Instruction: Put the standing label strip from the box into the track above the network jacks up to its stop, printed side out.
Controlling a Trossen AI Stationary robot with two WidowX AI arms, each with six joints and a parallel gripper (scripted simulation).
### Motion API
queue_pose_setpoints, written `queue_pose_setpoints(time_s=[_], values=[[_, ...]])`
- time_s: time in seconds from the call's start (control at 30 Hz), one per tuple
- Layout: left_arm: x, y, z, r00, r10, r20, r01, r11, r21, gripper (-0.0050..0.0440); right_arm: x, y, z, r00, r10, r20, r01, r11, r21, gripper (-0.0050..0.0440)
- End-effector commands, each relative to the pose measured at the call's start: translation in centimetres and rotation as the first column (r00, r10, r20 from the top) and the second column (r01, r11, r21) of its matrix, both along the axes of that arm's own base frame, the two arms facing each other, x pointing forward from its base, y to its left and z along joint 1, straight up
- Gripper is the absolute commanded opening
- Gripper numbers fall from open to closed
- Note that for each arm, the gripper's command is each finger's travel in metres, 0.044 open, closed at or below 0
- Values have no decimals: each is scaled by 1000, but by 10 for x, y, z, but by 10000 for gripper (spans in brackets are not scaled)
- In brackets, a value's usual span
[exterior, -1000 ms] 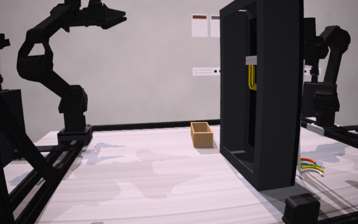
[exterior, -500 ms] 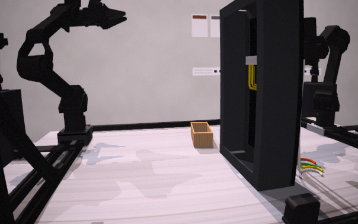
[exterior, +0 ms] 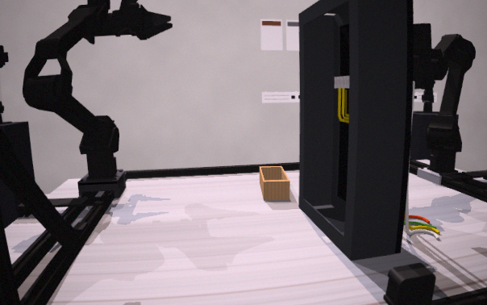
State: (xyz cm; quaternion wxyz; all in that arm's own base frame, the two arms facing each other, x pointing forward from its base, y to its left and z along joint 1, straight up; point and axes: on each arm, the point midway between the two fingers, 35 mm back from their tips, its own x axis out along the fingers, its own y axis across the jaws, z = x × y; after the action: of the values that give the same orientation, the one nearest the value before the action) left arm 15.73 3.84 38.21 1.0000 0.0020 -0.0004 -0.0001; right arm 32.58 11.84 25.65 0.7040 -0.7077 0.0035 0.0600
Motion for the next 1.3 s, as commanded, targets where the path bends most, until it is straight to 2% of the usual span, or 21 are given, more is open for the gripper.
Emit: queue_pose_setpoints(time_s=[0.0,1.27], values=[[0,1,1,1000,0,0,0,1000,1,440,2,2,11,1000,-2,20,2,1000,18,-50],[0,1,1,1000,0,0,0,1000,1,440,0,6,8,1000,0,17,-1,1000,10,-50]])
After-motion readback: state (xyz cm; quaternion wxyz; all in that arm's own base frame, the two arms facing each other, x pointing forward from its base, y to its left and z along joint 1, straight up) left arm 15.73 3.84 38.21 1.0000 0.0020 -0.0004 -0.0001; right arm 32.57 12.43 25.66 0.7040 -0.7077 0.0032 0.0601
